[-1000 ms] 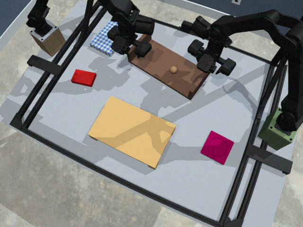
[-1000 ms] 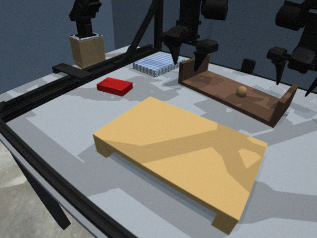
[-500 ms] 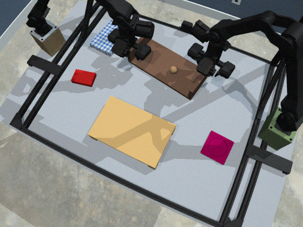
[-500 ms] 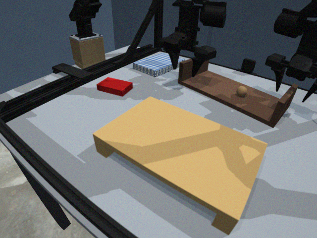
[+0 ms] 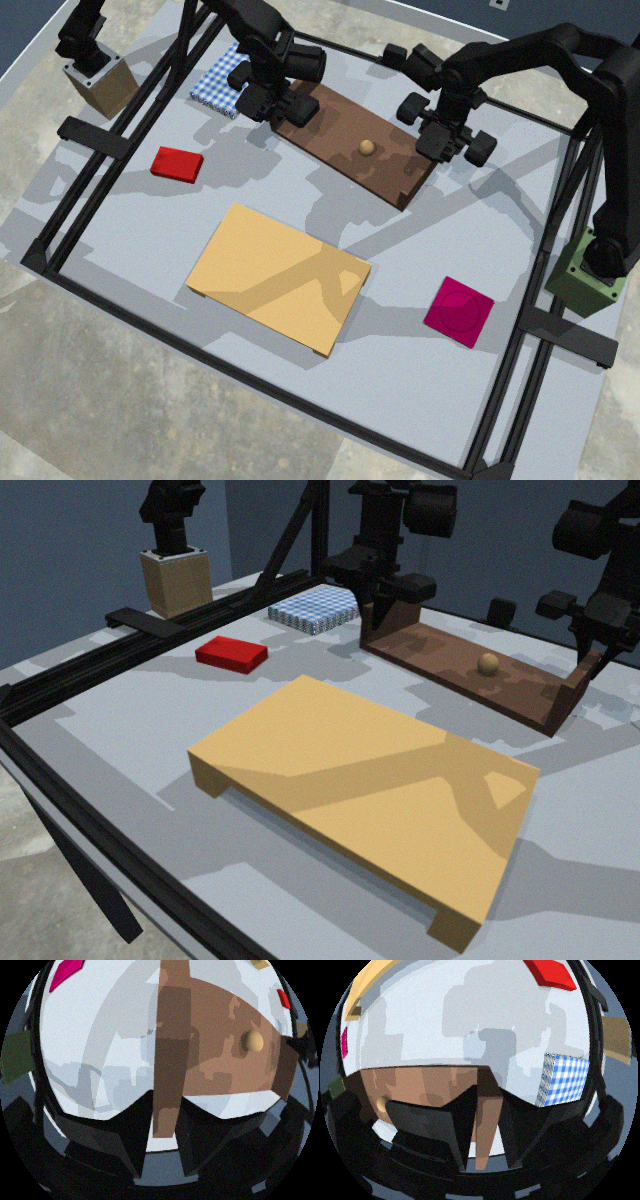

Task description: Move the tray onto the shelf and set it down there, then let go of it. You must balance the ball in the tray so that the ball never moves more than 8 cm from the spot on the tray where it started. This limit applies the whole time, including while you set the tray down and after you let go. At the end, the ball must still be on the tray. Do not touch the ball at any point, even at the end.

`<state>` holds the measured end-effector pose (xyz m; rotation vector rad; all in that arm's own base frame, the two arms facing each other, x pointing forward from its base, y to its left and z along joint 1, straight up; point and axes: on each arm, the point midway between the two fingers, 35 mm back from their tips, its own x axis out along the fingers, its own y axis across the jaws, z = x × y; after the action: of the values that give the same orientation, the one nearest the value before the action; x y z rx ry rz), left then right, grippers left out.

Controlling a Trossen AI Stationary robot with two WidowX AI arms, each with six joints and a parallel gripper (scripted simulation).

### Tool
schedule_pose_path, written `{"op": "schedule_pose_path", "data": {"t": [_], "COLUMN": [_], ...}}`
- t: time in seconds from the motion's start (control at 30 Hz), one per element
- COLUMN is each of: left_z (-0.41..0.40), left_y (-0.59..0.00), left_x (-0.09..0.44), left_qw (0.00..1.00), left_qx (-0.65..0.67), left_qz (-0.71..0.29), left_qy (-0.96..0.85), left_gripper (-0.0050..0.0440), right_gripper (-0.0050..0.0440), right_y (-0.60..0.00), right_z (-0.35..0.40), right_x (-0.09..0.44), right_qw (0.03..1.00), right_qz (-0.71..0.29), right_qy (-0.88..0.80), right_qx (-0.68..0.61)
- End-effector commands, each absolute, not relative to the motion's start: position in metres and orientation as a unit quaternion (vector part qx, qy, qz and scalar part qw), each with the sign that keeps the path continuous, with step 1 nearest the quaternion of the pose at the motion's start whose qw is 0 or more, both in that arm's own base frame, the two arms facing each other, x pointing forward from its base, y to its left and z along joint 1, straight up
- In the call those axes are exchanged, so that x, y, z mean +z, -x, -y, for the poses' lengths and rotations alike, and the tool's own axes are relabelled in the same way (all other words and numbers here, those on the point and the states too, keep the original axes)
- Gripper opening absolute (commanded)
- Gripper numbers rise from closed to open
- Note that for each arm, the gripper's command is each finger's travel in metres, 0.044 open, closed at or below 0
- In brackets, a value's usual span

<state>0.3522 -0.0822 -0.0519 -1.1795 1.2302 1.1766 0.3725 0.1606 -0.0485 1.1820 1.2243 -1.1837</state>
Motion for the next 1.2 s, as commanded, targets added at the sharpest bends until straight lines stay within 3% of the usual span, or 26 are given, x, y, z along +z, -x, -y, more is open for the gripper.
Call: {"op": "schedule_pose_path", "data": {"t": [0.0,1.17], "left_z": [0.0821,0.0821], "left_y": [-0.352,-0.3522], "left_x": [-0.053,-0.0479], "left_qw": [0.51,0.51], "left_qx": [0.49,0.49], "left_qz": [-0.51,-0.51], "left_qy": [0.49,0.49], "left_gripper": [0.0027,0.002], "right_gripper": [0.0027,0.002], "right_y": [-0.3726,-0.3725], "right_z": [-0.1607,-0.1607], "right_x": [-0.0494,-0.0444], "right_qw": [0.509,0.509], "right_qz": [-0.509,-0.509], "right_qy": [-0.491,-0.491], "right_qx": [-0.491,-0.491]}}
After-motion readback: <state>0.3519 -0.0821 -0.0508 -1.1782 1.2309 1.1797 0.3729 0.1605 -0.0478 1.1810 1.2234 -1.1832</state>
